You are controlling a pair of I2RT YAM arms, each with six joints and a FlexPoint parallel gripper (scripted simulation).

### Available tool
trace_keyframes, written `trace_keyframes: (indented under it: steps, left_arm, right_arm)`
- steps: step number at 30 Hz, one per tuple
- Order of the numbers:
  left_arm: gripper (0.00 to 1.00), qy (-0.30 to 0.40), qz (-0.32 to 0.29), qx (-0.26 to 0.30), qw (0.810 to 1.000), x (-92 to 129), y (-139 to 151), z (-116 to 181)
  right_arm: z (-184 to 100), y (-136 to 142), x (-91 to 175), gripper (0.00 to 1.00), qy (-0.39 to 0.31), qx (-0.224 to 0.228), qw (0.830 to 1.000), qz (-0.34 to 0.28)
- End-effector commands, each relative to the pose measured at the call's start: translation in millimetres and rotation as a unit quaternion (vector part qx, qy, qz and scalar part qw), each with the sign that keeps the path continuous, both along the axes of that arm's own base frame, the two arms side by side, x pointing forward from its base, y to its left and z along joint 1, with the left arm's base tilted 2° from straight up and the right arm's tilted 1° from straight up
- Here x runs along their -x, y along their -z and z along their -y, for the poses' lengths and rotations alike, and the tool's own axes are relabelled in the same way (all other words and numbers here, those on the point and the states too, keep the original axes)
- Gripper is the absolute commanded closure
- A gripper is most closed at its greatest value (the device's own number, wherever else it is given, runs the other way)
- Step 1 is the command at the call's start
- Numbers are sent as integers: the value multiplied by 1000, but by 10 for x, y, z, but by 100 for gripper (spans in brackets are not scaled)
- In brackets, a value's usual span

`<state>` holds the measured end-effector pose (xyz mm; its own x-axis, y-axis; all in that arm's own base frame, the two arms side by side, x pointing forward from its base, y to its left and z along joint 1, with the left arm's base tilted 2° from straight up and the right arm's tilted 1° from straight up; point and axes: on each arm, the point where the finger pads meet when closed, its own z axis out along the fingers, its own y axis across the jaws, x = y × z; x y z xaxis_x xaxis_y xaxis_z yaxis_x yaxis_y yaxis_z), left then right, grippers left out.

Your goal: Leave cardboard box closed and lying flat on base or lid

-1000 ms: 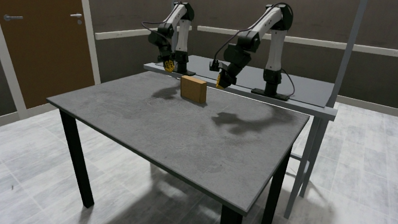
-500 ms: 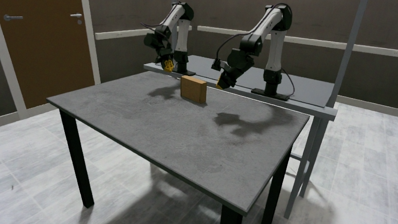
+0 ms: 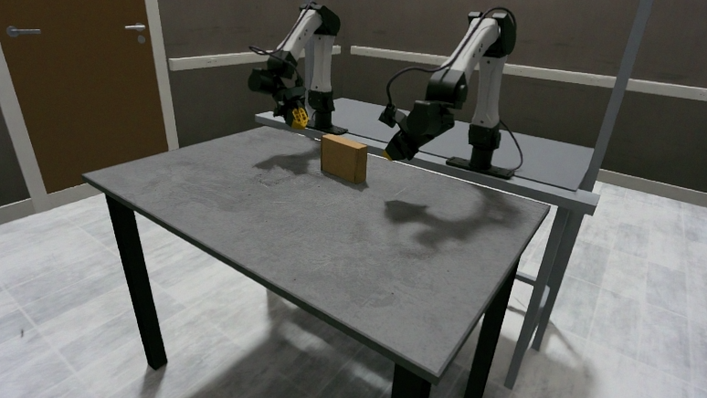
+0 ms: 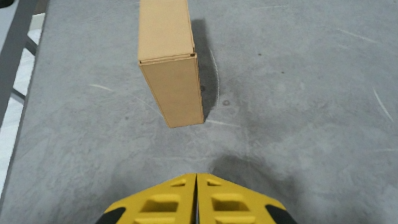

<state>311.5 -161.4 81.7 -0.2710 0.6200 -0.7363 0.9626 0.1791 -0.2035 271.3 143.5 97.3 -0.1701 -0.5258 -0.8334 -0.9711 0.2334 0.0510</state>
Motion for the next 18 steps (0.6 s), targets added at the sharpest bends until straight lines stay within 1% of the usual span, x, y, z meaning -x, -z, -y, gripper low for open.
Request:
trace_keyframes:
  steps: [1, 4, 14, 16, 18]
  left_arm:
    - [100, 30, 19, 20, 999, -37, -72, 10]
    - [100, 50, 29, 34, 998, -37, -71, 8]
    - [100, 115, 62, 78, 988, -35, -65, 7]
    - [100, 128, 69, 87, 986, -35, -63, 7]
    - [100, 128, 69, 87, 986, -35, -63, 7]
  right_arm:
    - [-15, -95, -34, 100, -32, -20, 999, 26]
    - [-14, -93, -34, 100, -51, -31, 997, 38]
    - [-18, -101, -36, 100, -52, -31, 997, 40]
    - [-26, -84, 1, 100, -52, -27, 997, 41]
    - [-26, -84, 1, 100, -52, -27, 997, 41]
